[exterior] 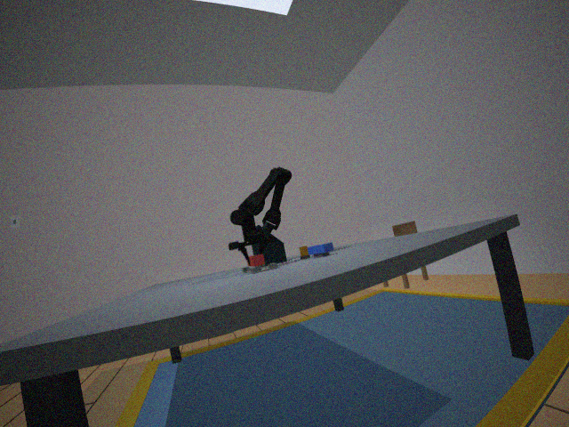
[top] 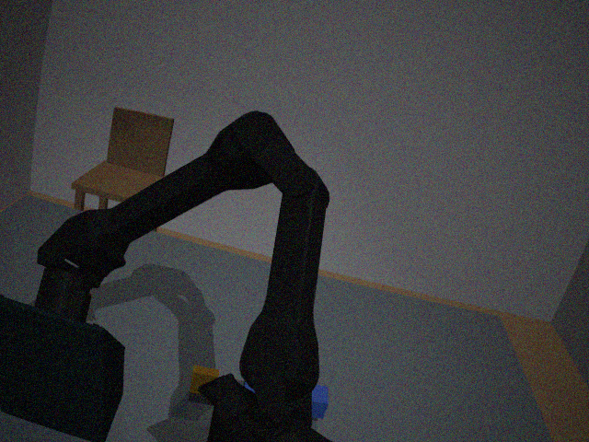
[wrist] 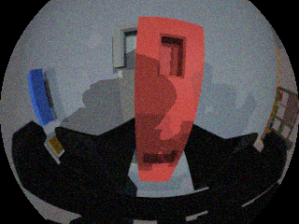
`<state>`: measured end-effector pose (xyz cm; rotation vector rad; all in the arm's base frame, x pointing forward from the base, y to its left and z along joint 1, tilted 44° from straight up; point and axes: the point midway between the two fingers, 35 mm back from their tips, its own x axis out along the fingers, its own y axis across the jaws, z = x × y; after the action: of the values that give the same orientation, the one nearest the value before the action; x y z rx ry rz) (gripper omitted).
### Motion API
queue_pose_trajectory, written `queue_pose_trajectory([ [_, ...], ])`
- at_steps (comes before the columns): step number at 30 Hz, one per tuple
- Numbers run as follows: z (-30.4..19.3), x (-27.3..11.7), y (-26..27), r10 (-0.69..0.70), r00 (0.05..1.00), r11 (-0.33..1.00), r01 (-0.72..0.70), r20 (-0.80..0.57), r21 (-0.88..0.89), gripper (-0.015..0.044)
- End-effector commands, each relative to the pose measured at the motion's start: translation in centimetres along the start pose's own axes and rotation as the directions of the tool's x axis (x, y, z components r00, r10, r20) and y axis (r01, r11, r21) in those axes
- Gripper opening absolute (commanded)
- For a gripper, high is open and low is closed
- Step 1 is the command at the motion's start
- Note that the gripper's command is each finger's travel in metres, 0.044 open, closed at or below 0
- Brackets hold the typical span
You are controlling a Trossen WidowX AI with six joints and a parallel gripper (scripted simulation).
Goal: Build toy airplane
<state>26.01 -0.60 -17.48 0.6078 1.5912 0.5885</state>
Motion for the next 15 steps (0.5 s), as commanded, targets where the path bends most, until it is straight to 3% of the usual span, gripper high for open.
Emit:
queue_pose_trajectory([
  [1,0.01,-0.02,-0.01,0.0,1.0,1.0,0.0,0.0,0.0,0.0161],
  [6,0.01,-0.02,-0.01,0.0,1.0,1.0,0.0,0.0,0.0,0.003],
  [15,0.01,-0.02,-0.01,0.0,1.0,1.0,0.0,0.0,0.0,0.0266],
])
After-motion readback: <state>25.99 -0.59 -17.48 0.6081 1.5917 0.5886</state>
